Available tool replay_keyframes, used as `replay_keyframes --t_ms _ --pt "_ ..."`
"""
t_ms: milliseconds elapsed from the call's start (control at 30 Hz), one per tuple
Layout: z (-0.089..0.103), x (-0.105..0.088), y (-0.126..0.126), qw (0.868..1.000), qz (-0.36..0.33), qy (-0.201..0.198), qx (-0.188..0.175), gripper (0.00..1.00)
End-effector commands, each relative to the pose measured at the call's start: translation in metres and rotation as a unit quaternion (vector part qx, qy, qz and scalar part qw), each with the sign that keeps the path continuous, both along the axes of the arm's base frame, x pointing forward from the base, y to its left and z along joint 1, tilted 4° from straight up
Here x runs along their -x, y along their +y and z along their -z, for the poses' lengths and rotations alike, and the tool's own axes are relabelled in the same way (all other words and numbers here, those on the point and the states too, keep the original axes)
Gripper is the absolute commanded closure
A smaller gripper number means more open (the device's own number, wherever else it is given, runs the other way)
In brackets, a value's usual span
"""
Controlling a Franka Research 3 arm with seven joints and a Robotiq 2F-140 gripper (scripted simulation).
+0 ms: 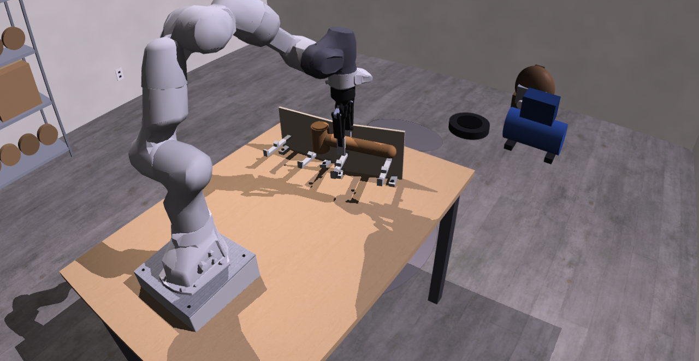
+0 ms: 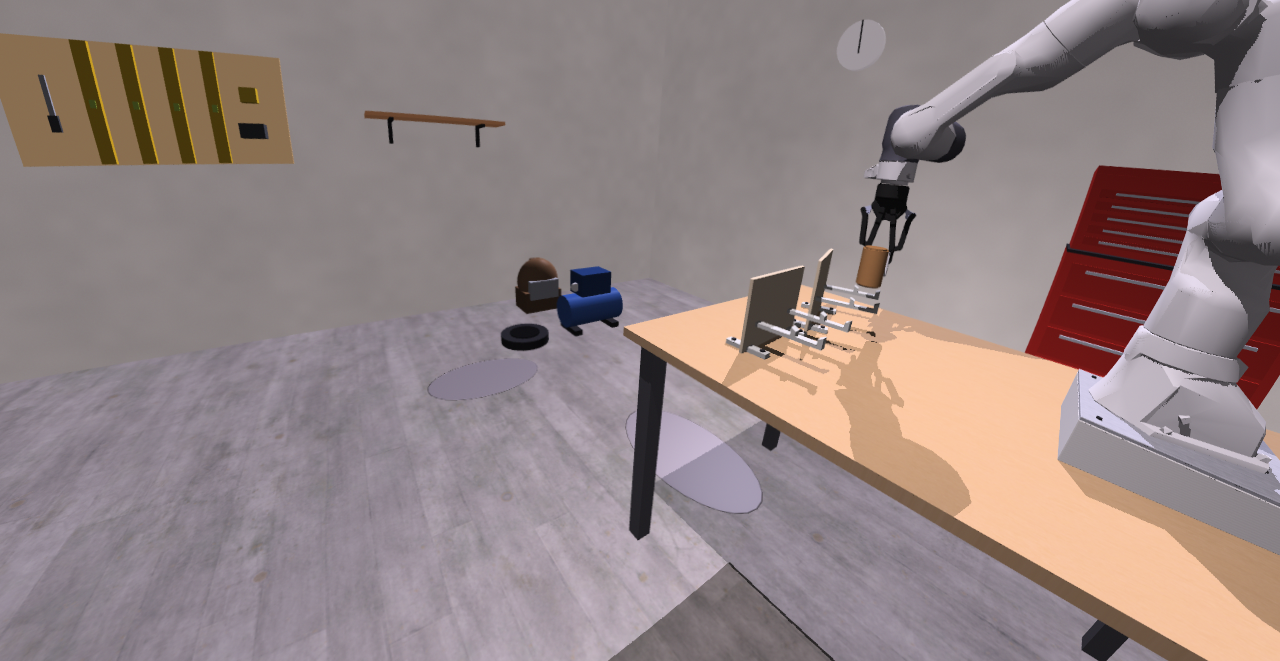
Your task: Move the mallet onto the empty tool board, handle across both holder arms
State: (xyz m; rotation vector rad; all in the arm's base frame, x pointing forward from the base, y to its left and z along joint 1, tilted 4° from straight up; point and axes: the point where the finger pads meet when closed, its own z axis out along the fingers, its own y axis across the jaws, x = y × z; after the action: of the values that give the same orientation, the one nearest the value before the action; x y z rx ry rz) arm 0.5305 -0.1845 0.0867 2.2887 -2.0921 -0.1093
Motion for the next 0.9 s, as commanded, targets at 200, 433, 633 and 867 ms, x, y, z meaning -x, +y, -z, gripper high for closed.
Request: replay_keyframes --t_ms 200,433,633,867 --pt "-0.003 -0.005 0.006 0.999 -0.052 -0.004 -0.004 1.00" --pt "-0.001 -0.004 0.006 0.999 -0.052 -0.004 -0.004 1.00" --pt "0.003 -0.004 0.006 0.999 -0.052 -0.004 -0.004 1.00" --pt "0.007 -0.004 0.006 0.999 -0.052 -0.004 -0.003 1.00"
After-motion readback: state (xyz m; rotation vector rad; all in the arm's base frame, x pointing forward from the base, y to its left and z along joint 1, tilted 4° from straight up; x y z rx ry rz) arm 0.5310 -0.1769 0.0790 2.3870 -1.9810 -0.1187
